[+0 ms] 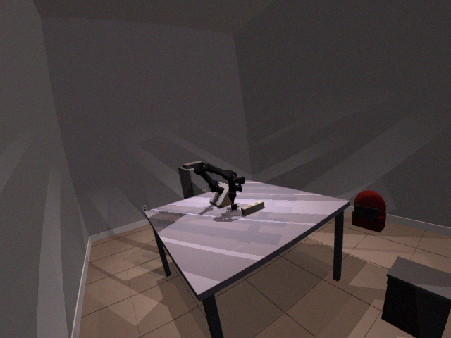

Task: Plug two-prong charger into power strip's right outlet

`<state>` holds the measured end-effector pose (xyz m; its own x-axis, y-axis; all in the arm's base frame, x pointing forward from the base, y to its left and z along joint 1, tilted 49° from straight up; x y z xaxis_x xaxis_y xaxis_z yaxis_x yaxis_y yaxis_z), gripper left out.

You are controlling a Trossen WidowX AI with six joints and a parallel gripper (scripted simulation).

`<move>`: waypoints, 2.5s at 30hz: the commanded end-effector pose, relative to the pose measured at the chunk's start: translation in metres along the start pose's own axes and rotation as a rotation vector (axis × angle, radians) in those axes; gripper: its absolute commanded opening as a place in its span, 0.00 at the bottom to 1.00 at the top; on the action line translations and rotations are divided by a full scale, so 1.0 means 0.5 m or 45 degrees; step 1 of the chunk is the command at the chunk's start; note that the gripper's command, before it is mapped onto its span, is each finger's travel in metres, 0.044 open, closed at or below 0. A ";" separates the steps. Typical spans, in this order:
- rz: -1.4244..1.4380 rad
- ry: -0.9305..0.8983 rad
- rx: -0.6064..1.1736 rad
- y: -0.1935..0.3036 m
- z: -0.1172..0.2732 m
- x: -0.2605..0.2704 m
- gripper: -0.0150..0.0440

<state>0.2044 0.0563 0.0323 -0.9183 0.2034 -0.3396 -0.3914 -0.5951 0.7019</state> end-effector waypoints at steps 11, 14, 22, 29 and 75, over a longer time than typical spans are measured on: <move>0.001 0.006 0.006 -0.002 -0.034 0.002 1.00; 0.001 0.006 0.005 -0.003 -0.042 0.001 1.00; 0.002 0.005 0.004 -0.006 -0.069 0.000 1.00; 0.002 0.006 0.005 -0.007 -0.092 0.000 1.00; -0.001 0.005 0.000 -0.003 -0.042 0.002 0.25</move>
<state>0.2056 0.0323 0.0101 -0.9212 0.1996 -0.3339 -0.3850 -0.5898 0.7098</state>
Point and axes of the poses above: the point midway between the two fingers, 35 mm back from their tips, its own z axis back along the fingers, its own x axis across the jaws, y = z × x, the point moved 6 cm from there along z, back along the fingers, and after that the axes turned 7 degrees about z, right-handed, at the moved point
